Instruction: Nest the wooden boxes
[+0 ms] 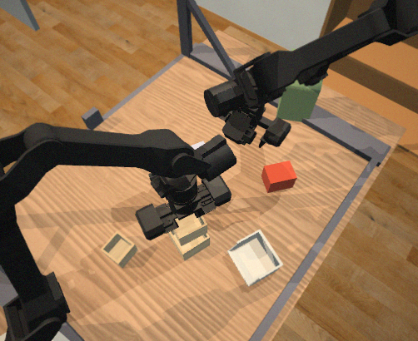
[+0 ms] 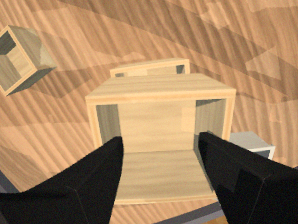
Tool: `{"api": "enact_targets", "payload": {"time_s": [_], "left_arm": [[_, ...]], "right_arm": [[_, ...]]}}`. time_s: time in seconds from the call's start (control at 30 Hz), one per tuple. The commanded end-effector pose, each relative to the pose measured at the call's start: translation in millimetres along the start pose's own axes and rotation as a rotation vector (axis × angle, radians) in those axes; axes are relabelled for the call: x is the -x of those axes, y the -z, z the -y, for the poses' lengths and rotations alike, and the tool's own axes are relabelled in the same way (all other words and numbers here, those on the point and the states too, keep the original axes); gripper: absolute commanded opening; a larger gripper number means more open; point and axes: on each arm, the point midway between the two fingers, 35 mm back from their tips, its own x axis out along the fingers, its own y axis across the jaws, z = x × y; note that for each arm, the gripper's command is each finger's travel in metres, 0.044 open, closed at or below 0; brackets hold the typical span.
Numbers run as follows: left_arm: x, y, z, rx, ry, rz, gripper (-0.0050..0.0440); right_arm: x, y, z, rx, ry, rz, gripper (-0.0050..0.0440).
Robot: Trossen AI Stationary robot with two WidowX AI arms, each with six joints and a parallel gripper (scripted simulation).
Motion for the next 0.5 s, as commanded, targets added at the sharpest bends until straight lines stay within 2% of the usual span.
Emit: {"api": "enact_targets", "payload": {"time_s": [0.0, 0.23, 0.47], "left_arm": [[0.0, -1.0, -1.6, 0.033, 0.019, 0.011, 0.04], [-16.7, -8.7, -0.6, 0.163, 0.123, 0.04, 0.04], [-32.0, -24.6, -6.7, 0.304, 0.244, 0.128, 0.04]], "right_arm": [[7.0, -3.2, 2.5, 0.001, 0.016, -0.005, 0.0295], [7.0, -3.2, 2.5, 0.001, 0.016, -0.005, 0.0295], [7.0, -3.2, 2.5, 0.001, 0.016, -0.005, 0.0295]]}}
